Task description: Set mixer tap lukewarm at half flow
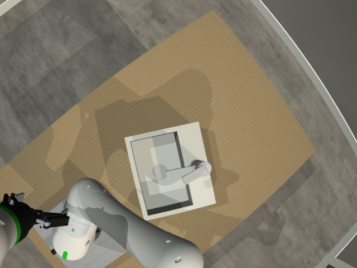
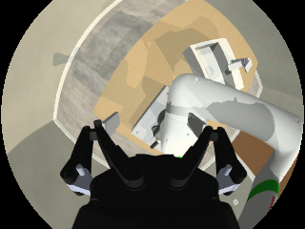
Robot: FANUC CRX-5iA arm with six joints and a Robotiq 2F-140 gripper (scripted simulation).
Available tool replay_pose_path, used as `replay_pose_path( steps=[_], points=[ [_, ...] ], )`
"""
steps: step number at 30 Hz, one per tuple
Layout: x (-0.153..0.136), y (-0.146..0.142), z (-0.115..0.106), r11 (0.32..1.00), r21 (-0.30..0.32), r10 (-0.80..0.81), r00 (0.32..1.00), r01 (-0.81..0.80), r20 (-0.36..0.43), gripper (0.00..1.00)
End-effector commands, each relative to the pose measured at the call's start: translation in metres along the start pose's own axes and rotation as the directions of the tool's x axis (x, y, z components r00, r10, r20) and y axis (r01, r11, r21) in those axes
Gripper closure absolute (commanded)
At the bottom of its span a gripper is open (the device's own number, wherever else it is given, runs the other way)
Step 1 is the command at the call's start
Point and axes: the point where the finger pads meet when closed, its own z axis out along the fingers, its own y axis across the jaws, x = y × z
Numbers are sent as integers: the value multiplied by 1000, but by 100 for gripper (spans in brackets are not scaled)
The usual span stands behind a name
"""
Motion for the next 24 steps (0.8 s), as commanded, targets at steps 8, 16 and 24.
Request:
replay_pose_path(
  steps=[8,16,24],
  points=[
    [0,0,0,1000,0,0,1000,0,0,0],
    [0,0,0,1000,0,0,1000,0,0,0],
    [4,-1,-2,1000,1,15,1000,-15,-2,0]
  ],
)
